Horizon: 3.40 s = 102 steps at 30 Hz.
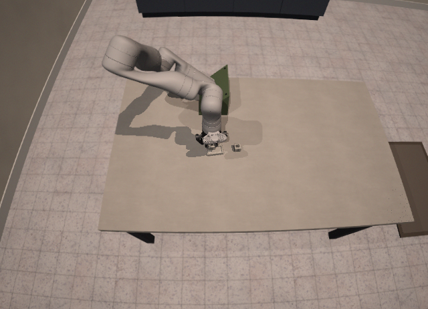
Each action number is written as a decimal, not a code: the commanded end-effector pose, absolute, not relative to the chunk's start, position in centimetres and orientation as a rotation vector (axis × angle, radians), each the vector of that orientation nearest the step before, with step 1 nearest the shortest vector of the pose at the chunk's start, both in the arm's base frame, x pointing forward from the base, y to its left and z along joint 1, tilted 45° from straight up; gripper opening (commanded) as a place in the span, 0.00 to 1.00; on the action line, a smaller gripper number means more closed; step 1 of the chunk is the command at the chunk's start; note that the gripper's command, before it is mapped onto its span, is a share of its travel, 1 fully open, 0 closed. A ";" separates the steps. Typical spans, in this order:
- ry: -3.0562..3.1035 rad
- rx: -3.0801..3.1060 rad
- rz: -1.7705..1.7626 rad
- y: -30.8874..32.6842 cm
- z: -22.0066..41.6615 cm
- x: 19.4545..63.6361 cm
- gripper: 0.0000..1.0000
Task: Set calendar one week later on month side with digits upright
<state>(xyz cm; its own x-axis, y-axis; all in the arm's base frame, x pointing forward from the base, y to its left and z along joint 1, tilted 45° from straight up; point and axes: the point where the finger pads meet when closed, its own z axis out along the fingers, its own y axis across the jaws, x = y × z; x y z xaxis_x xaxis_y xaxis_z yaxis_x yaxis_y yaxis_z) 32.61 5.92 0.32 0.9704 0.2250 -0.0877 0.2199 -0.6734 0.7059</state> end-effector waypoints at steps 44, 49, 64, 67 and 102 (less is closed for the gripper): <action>0.307 2.333 0.016 5.8 0.1 33.0 0.26; 0.308 2.331 0.014 5.5 -0.1 33.0 0.26; 0.309 2.331 0.014 4.7 -0.9 33.1 0.26; 0.309 2.331 0.014 4.6 -1.1 33.1 0.26; 0.308 2.332 0.015 4.3 -1.4 33.2 0.26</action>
